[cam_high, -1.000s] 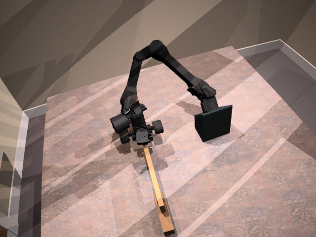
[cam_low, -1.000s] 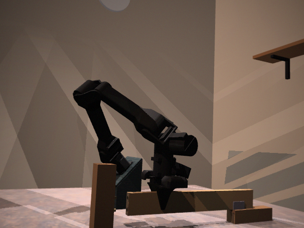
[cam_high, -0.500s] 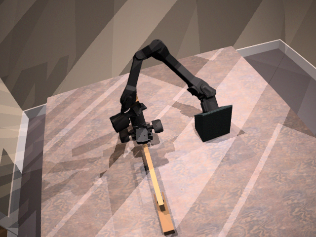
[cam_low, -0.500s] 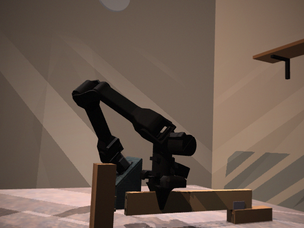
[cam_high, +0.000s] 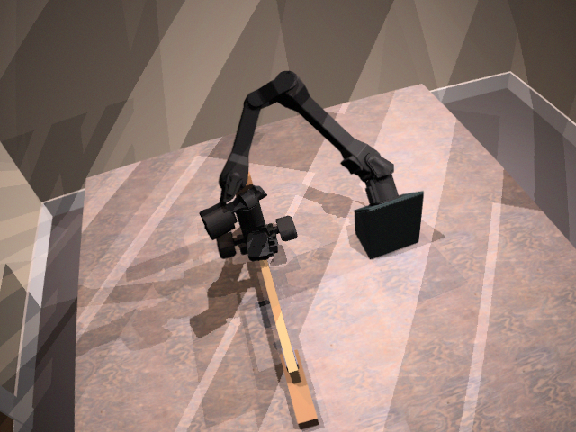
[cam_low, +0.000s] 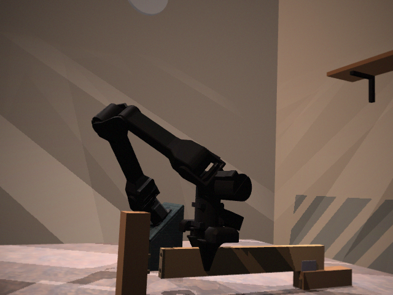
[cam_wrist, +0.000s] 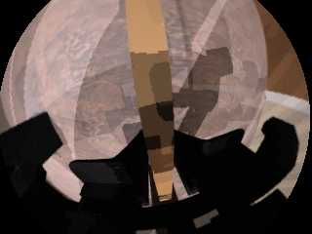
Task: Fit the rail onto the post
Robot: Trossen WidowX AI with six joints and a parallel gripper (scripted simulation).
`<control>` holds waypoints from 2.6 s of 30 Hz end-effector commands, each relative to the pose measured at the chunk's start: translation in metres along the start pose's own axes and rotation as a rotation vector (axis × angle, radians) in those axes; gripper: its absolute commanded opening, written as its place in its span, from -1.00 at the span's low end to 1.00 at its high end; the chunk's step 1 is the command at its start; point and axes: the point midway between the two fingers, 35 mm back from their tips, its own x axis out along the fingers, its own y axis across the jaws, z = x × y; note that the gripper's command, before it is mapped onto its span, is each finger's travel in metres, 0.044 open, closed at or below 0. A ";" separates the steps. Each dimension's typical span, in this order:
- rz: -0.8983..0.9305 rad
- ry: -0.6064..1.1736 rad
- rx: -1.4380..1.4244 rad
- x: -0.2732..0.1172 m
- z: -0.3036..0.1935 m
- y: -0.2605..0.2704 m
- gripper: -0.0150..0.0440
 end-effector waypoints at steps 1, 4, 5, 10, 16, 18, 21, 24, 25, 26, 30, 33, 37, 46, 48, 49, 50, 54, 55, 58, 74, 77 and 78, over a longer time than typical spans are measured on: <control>-0.007 0.000 -0.001 -0.003 -0.003 -0.001 -0.49; -0.007 0.000 -0.001 -0.002 -0.004 -0.001 -0.49; -0.007 0.000 -0.001 -0.002 -0.004 -0.001 -0.49; -0.007 0.000 -0.001 -0.002 -0.006 -0.001 -0.49; -0.007 0.000 -0.001 -0.001 -0.007 -0.001 -0.49; -0.007 0.000 -0.001 -0.001 -0.008 -0.001 -0.49; -0.007 0.000 -0.001 -0.001 -0.009 -0.001 -0.49; -0.007 0.000 -0.001 -0.001 -0.010 -0.001 -0.49; -0.007 0.000 -0.001 -0.001 -0.010 -0.001 -0.49; -0.007 0.000 -0.001 -0.001 -0.011 -0.001 -0.49; -0.007 0.000 -0.001 -0.001 -0.012 -0.001 -0.49; -0.007 0.000 -0.001 -0.002 -0.013 -0.001 -0.49; -0.007 0.000 -0.001 -0.002 -0.014 -0.001 -0.49; -0.007 0.000 -0.001 -0.003 -0.017 -0.001 -0.49; -0.007 0.000 -0.001 -0.003 -0.017 -0.001 -0.49; -0.007 0.001 -0.001 -0.003 -0.018 -0.001 -0.49; -0.007 0.001 -0.001 -0.003 -0.018 -0.001 -0.49; -0.007 0.001 -0.001 -0.002 -0.019 -0.001 -0.49; -0.007 0.001 -0.001 -0.002 -0.020 -0.001 -0.49; -0.007 0.001 -0.001 -0.002 -0.021 -0.001 -0.49; -0.007 0.001 -0.001 -0.001 -0.026 -0.001 -0.49; -0.007 0.001 -0.002 -0.001 -0.026 -0.001 -0.49; -0.007 0.001 -0.002 -0.001 -0.027 -0.001 -0.49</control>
